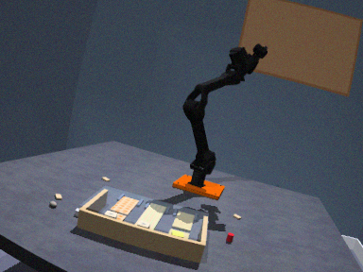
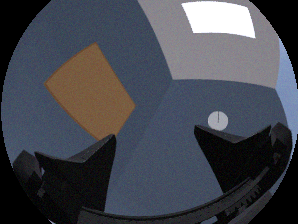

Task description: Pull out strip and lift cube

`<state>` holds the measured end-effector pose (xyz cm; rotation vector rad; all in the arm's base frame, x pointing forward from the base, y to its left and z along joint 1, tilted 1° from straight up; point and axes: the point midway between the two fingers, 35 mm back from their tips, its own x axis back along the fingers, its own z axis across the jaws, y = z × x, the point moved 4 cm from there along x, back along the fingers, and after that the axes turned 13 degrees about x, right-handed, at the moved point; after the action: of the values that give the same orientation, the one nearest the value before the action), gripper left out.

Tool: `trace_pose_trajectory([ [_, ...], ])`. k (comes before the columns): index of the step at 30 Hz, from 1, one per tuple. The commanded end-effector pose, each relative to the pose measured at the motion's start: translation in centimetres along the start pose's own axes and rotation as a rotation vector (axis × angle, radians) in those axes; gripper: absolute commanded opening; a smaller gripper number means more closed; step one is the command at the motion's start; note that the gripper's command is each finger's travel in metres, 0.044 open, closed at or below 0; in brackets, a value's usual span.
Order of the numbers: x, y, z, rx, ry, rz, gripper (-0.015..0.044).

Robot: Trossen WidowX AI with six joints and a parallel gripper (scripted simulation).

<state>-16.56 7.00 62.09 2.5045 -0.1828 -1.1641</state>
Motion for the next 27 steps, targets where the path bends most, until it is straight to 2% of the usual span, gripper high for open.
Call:
trace_pose_trajectory([
  [1, 0.0, -0.1, 0.0, 0.001, 0.0, 0.003, 0.04],
  [8, 0.1, -4.2, 0.0, 0.051, 0.01, 0.15, 0.04],
  [14, 2.0, -10.9, -1.1, 0.144, -0.022, 0.399, 0.04],
  [21, 6.5, -18.0, -4.2, 0.232, -0.109, 0.705, 0.04],
  [27, 12.5, -22.8, -7.6, 0.26, -0.23, 0.976, 0.04],
])
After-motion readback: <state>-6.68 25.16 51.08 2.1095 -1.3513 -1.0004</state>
